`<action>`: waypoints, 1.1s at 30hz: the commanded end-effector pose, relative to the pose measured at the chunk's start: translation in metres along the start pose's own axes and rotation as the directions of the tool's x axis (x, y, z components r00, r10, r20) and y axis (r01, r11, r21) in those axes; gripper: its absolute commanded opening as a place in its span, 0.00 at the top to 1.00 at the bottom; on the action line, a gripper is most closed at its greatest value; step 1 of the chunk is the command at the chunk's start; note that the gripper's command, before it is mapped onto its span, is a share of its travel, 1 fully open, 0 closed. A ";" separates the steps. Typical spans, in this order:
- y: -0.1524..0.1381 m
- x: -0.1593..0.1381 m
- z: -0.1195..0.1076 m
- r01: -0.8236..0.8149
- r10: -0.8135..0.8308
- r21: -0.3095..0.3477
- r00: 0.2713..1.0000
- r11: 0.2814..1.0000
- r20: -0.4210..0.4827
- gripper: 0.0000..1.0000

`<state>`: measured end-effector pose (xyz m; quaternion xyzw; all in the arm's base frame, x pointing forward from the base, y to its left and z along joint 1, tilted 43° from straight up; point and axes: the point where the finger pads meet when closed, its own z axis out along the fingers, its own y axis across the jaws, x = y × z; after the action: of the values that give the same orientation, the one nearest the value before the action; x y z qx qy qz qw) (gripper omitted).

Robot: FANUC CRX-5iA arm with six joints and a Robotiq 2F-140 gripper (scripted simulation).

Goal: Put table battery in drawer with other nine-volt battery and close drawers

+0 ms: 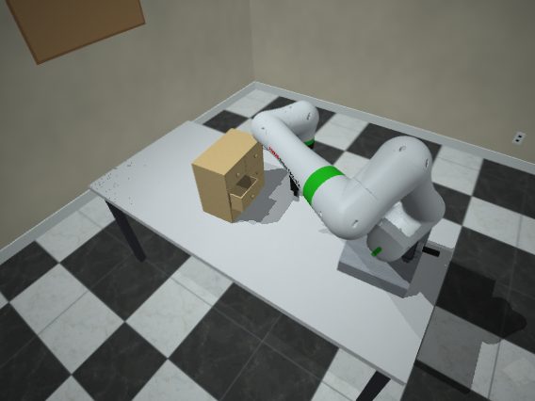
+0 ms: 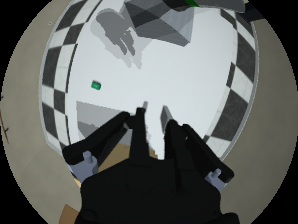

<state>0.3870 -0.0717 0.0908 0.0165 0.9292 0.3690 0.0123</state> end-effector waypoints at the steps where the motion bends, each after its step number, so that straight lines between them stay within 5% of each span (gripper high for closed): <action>1: 0.000 0.001 0.000 0.000 0.000 0.000 1.000 1.000 -0.009 0.80; 15: 0.000 0.001 -0.001 0.000 0.000 0.000 1.000 1.000 -0.011 0.80; 16: 0.000 0.001 -0.001 0.000 0.000 0.000 1.000 1.000 -0.011 0.00; 33: 0.000 0.001 -0.001 0.000 0.000 0.000 1.000 1.000 -0.011 0.00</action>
<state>0.3861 -0.0720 0.0910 0.0147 0.9292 0.3692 0.0071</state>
